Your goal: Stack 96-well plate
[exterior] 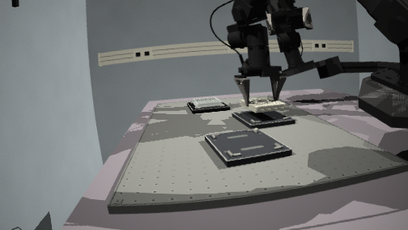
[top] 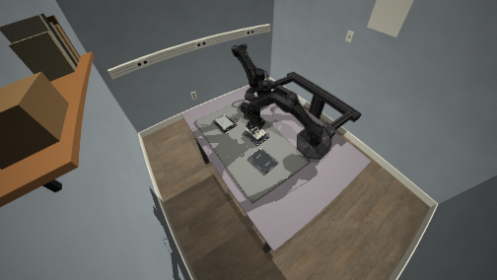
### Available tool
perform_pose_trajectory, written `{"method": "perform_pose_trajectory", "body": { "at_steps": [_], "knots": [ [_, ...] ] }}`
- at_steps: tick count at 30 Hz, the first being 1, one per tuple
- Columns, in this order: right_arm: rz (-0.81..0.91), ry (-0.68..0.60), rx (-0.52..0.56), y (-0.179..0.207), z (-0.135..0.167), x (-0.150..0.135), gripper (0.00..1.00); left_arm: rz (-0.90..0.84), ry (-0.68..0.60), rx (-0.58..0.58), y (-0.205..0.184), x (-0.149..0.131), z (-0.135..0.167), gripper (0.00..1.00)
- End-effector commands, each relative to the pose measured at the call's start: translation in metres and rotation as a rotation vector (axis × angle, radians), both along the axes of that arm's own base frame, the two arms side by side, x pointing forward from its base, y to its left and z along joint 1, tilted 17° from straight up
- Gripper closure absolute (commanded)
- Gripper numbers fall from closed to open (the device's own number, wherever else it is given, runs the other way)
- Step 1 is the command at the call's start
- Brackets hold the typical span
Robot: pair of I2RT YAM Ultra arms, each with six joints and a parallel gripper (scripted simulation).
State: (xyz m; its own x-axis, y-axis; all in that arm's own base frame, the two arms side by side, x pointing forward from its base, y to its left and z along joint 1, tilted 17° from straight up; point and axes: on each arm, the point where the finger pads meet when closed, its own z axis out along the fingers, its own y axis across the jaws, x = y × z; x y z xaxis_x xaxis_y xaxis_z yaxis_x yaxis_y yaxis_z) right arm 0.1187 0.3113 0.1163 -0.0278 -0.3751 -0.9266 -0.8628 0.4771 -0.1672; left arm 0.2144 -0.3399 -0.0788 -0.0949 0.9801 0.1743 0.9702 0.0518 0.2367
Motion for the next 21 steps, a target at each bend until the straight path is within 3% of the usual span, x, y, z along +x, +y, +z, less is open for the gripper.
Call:
{"method": "perform_pose_trajectory", "body": {
  "at_steps": [1, 21],
  "knots": [
    [0.002, -0.010, 0.048, 0.004, 0.013, -0.002, 0.00, -0.007, -0.008, -0.019, -0.003, 0.001, 0.000, 0.22],
    [0.002, -0.010, 0.048, 0.004, 0.013, -0.002, 0.00, -0.001, -0.008, -0.014, 0.007, 0.011, -0.039, 0.22]
  ]
}}
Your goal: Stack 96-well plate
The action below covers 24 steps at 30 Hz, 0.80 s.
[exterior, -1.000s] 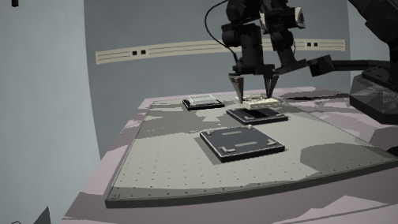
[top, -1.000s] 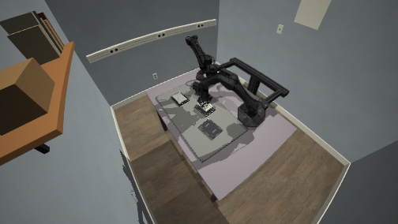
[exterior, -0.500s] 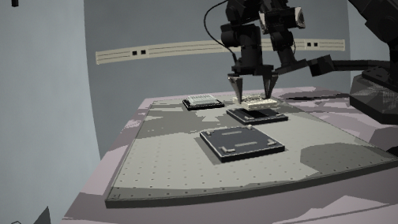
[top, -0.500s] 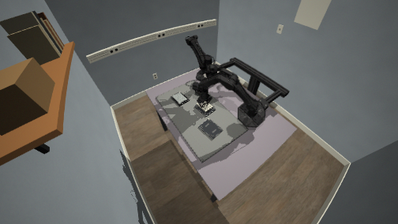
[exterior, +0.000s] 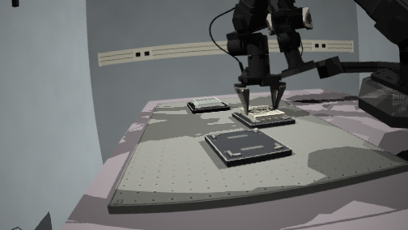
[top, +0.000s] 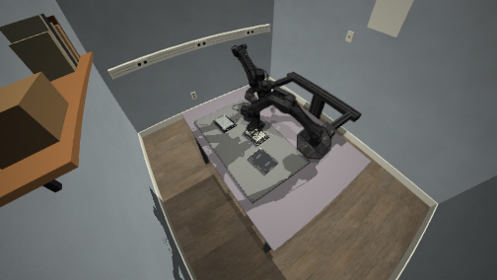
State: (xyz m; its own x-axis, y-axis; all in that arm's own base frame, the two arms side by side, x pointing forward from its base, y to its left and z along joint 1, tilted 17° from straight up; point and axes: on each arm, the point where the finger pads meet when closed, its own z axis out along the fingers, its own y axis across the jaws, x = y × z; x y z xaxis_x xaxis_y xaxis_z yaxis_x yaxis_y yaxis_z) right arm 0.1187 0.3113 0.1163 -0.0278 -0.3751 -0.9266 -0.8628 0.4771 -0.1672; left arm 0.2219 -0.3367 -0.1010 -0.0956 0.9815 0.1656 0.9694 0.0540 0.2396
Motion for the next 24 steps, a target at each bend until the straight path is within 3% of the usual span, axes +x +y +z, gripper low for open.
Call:
{"method": "perform_pose_trajectory", "body": {
  "at_steps": [1, 3, 5, 24],
  "knots": [
    [0.002, -0.010, 0.048, 0.004, 0.013, -0.002, 0.00, -0.001, -0.004, -0.003, 0.005, 0.003, -0.017, 0.22],
    [0.002, -0.010, 0.048, 0.004, 0.013, -0.002, 0.00, 0.002, -0.006, -0.010, -0.002, 0.001, -0.002, 0.22],
    [0.002, -0.010, 0.048, 0.004, 0.013, -0.002, 0.00, 0.002, -0.006, -0.010, -0.002, 0.001, -0.002, 0.00],
    [0.002, -0.010, 0.048, 0.004, 0.013, -0.002, 0.00, -0.005, -0.026, -0.063, -0.023, -0.005, 0.025, 0.00]
  ]
}}
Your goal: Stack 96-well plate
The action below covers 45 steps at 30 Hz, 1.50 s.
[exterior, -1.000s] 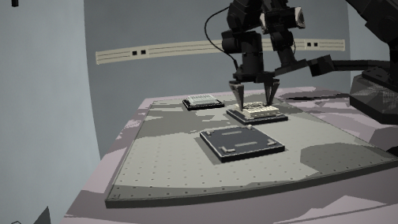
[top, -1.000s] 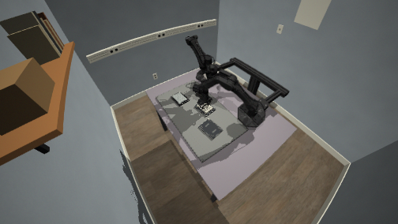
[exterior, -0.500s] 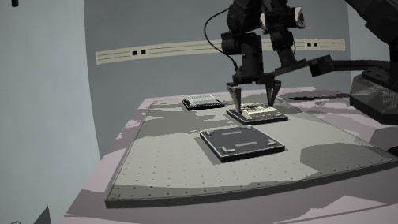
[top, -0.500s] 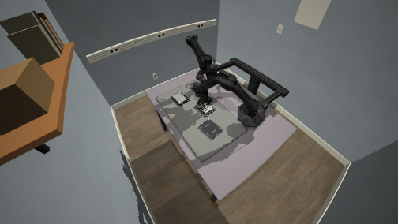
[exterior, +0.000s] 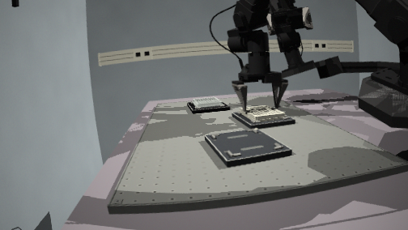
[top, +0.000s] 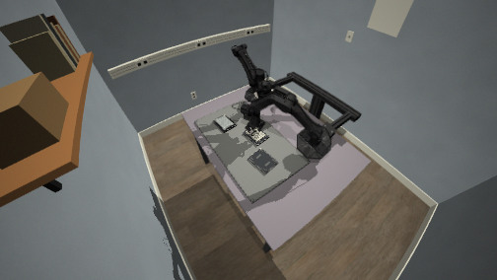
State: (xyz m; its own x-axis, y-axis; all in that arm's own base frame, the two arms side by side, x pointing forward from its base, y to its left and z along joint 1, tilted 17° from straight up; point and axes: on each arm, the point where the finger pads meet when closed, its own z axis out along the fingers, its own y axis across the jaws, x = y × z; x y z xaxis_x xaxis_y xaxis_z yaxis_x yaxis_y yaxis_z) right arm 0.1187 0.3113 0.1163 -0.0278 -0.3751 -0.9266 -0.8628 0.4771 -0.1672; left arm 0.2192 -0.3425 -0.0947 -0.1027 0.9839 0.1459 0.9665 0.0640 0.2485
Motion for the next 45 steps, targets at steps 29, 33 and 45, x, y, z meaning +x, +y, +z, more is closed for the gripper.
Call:
{"method": "perform_pose_trajectory", "body": {
  "at_steps": [29, 33, 45],
  "knots": [
    [0.002, -0.010, 0.048, 0.004, 0.013, -0.002, 0.00, 0.001, 0.006, -0.018, -0.021, -0.020, 0.093, 0.00],
    [0.002, -0.010, 0.048, 0.004, 0.013, -0.002, 0.00, 0.041, 0.003, -0.087, -0.022, -0.007, 0.095, 0.00],
    [-0.012, 0.014, 0.007, 0.004, 0.004, 0.002, 0.00, 0.382, -0.093, -0.398, 0.058, 0.101, 0.148, 0.00]
  ]
}}
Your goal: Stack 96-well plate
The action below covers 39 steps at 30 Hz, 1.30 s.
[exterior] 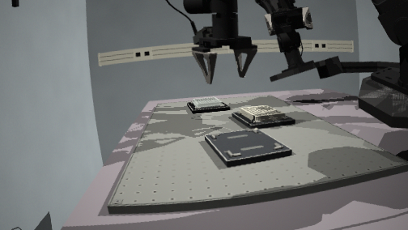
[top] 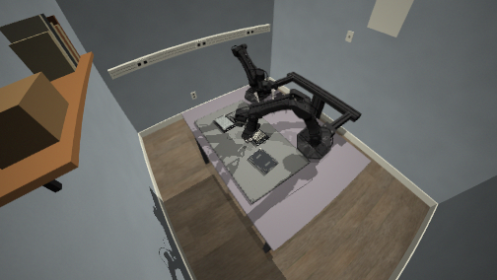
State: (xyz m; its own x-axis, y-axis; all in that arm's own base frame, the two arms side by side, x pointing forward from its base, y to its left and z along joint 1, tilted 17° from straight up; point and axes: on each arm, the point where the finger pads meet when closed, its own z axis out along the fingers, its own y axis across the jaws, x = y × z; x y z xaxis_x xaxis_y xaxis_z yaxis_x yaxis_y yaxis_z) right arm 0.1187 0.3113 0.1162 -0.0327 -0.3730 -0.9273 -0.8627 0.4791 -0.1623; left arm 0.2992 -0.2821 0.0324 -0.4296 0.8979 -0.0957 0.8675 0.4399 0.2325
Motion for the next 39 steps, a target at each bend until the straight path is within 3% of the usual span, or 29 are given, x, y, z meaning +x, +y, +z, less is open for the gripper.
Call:
{"method": "perform_pose_trajectory", "body": {
  "at_steps": [1, 4, 6, 10, 16, 21, 23, 28, 39],
  "knots": [
    [-0.022, 0.019, -0.013, 0.003, 0.000, 0.005, 0.00, 0.081, -0.083, -0.178, 0.009, 0.030, 0.026, 0.00],
    [-0.051, 0.061, -0.087, 0.002, -0.019, 0.014, 0.00, 0.195, -0.147, -0.267, 0.048, 0.057, 0.045, 0.00],
    [-0.051, 0.061, -0.087, 0.002, -0.019, 0.014, 0.00, 0.195, -0.147, -0.267, 0.048, 0.057, 0.045, 0.00],
    [-0.137, 0.138, -0.219, -0.005, -0.051, 0.038, 0.00, 0.366, -0.272, -0.389, 0.117, 0.086, 0.074, 0.00],
    [-0.239, 0.225, -0.344, -0.017, -0.084, 0.065, 0.00, 0.543, -0.438, -0.488, 0.200, 0.097, 0.103, 0.00],
    [-0.312, 0.289, -0.423, -0.028, -0.107, 0.083, 0.00, 0.675, -0.595, -0.541, 0.268, 0.089, 0.125, 0.00],
    [-0.312, 0.289, -0.423, -0.028, -0.107, 0.083, 0.00, 0.675, -0.595, -0.541, 0.268, 0.089, 0.125, 0.00],
    [-0.350, 0.311, -0.440, -0.030, -0.115, 0.095, 0.00, 0.779, -0.724, -0.555, 0.320, 0.071, 0.137, 0.00],
    [-0.345, 0.304, -0.440, -0.029, -0.114, 0.096, 0.00, 0.861, -0.781, -0.529, 0.353, 0.050, 0.135, 0.00]
  ]
}}
